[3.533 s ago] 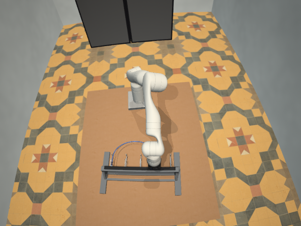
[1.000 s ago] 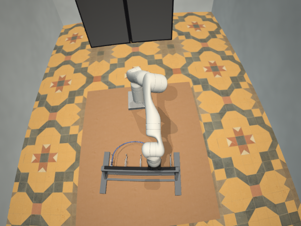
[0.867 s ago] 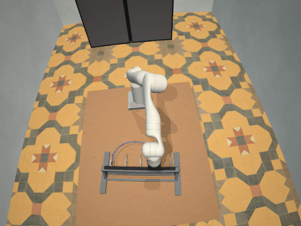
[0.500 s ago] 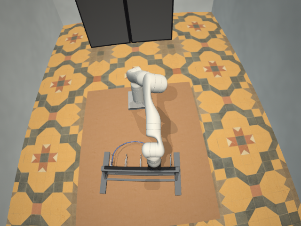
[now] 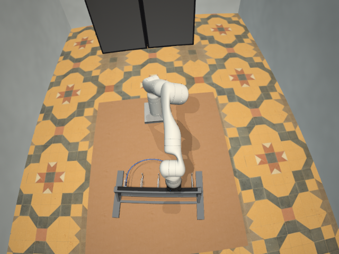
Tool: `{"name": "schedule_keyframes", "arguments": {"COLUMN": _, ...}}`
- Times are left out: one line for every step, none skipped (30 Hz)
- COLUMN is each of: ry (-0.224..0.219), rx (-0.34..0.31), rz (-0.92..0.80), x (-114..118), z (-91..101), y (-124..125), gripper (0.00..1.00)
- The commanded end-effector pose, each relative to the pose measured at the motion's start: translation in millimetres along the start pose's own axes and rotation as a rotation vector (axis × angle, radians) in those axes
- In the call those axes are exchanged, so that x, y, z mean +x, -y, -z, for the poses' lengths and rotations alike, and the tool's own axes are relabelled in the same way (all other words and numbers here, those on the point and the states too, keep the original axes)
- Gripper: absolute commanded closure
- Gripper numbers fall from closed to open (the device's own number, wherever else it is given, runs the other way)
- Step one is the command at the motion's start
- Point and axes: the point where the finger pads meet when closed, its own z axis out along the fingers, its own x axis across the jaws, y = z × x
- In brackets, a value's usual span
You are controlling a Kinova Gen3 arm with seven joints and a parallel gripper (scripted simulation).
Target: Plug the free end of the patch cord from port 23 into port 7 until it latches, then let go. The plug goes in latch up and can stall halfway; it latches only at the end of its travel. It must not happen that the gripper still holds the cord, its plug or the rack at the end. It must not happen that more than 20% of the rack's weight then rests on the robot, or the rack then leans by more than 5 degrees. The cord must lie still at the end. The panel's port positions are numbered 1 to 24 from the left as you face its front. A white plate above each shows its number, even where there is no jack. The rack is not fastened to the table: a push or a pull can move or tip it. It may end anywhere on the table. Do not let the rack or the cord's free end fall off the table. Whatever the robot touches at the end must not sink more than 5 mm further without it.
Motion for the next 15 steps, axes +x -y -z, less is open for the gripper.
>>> {"name": "schedule_keyframes", "arguments": {"ry": 0.001, "rx": -0.013, "rz": -0.017, "x": -3.2, "z": 2.2, "y": -6.3, "gripper": 1.0}}
{"name": "schedule_keyframes", "arguments": {"ry": 0.001, "rx": -0.013, "rz": -0.018, "x": -3.2, "z": 2.2, "y": -6.5, "gripper": 1.0}}
{"name": "schedule_keyframes", "arguments": {"ry": 0.001, "rx": -0.014, "rz": -0.018, "x": -3.3, "z": 2.2, "y": -6.6, "gripper": 1.0}}
{"name": "schedule_keyframes", "arguments": {"ry": 0.001, "rx": -0.014, "rz": -0.018, "x": -3.3, "z": 2.2, "y": -6.8, "gripper": 1.0}}
{"name": "schedule_keyframes", "arguments": {"ry": 0.001, "rx": -0.015, "rz": -0.018, "x": -3.4, "z": 2.3, "y": -6.9, "gripper": 1.0}}
{"name": "schedule_keyframes", "arguments": {"ry": 0.001, "rx": -0.015, "rz": -0.018, "x": -3.4, "z": 2.3, "y": -7.1, "gripper": 1.0}}
{"name": "schedule_keyframes", "arguments": {"ry": 0.001, "rx": -0.015, "rz": -0.018, "x": -3.4, "z": 2.3, "y": -7.2, "gripper": 1.0}}
{"name": "schedule_keyframes", "arguments": {"ry": 0.001, "rx": -0.016, "rz": -0.018, "x": -3.5, "z": 2.4, "y": -7.4, "gripper": 1.0}}
{"name": "schedule_keyframes", "arguments": {"ry": 0.001, "rx": -0.016, "rz": -0.018, "x": -3.5, "z": 2.4, "y": -7.4, "gripper": 1.0}}
{"name": "schedule_keyframes", "arguments": {"ry": 0.001, "rx": -0.016, "rz": -0.018, "x": -3.5, "z": 2.4, "y": -7.4, "gripper": 1.0}}
{"name": "schedule_keyframes", "arguments": {"ry": 0.001, "rx": -0.016, "rz": -0.018, "x": -3.5, "z": 2.4, "y": -7.5, "gripper": 1.0}}
{"name": "schedule_keyframes", "arguments": {"ry": 0.001, "rx": -0.016, "rz": -0.018, "x": -3.6, "z": 2.4, "y": -7.7, "gripper": 1.0}}
{"name": "schedule_keyframes", "arguments": {"ry": 0.001, "rx": -0.017, "rz": -0.018, "x": -3.6, "z": 2.4, "y": -7.8, "gripper": 1.0}}
{"name": "schedule_keyframes", "arguments": {"ry": 0.001, "rx": -0.017, "rz": -0.018, "x": -3.7, "z": 2.5, "y": -7.9, "gripper": 1.0}}
{"name": "schedule_keyframes", "arguments": {"ry": 0.001, "rx": -0.018, "rz": -0.019, "x": -3.7, "z": 2.5, "y": -8.1, "gripper": 1.0}}
